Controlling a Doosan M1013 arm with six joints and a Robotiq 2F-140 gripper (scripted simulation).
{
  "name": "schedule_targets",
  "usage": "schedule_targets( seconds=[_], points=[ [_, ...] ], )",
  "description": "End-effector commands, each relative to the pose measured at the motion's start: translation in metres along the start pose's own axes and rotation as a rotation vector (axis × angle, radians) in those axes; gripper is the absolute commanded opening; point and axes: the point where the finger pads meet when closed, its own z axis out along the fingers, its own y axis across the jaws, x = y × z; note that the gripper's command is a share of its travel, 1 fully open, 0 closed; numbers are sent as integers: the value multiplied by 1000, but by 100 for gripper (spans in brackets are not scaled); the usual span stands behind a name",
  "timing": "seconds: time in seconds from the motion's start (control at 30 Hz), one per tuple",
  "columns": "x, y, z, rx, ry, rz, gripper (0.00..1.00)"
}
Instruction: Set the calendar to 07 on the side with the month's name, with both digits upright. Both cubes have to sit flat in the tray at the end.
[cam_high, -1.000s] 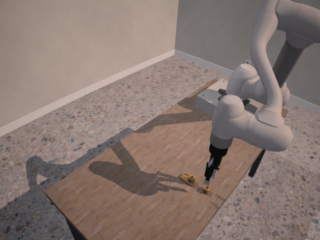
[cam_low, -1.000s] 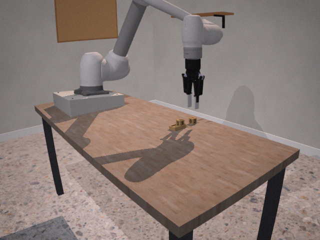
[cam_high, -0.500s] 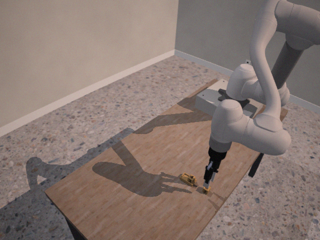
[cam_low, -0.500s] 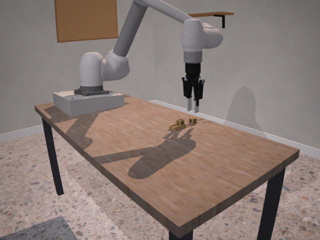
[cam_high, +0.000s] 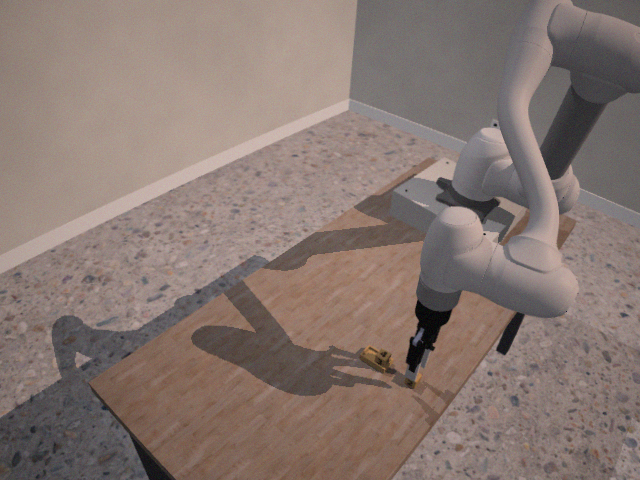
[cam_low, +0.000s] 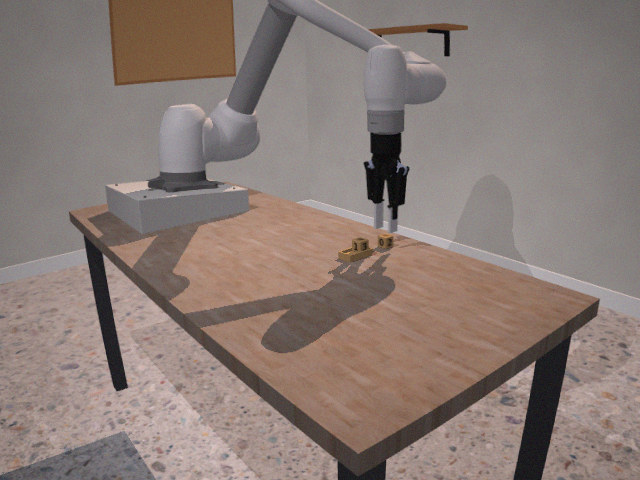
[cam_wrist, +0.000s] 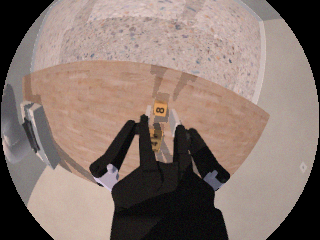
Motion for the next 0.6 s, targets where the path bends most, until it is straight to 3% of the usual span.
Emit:
schedule_targets(
  seconds=[0.0, 0.57],
  points=[
    [0, 0, 2, 0, 0, 0, 35],
    [0, 0, 6, 0, 0, 0, 35]
  ],
)
